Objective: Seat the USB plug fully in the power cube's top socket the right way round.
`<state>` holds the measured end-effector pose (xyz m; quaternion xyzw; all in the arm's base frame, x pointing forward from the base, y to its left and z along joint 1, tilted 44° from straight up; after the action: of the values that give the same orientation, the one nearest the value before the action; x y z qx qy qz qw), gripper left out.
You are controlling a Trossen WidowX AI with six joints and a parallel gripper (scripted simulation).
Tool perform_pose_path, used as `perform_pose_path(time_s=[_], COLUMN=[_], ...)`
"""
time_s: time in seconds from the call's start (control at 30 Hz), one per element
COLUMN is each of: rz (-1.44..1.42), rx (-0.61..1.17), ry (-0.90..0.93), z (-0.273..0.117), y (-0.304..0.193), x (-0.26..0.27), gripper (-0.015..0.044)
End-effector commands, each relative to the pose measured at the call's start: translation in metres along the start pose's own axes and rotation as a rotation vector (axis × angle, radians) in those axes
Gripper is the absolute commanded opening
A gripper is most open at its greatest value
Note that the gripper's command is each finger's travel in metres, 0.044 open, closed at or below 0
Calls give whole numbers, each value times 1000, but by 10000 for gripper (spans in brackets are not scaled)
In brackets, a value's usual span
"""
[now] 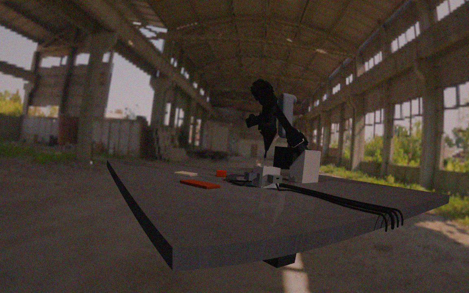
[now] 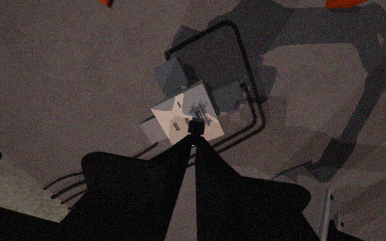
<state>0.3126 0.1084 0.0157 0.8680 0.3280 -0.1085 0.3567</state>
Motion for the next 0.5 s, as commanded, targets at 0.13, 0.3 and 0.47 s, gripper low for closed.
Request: perform_pose_path(time_s=[0.13,0.3,0.47], rz=[-209,-340,-471], rx=[0,0,0], ry=[1,1,1], z=[0,0,0], y=[0,0,0], x=[0,0,0], gripper=[0,0,0])
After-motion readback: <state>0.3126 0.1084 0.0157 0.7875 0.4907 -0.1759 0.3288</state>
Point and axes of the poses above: the point midway between the two fingers, 35 mm back from their tips, its own z axis out along the fingers, its own x axis across the jaws, y = z × x, the point moved 2 cm from there along -z, back along the fingers, and after that the axes turned 5 degrees about z, right-handed, at the moved point
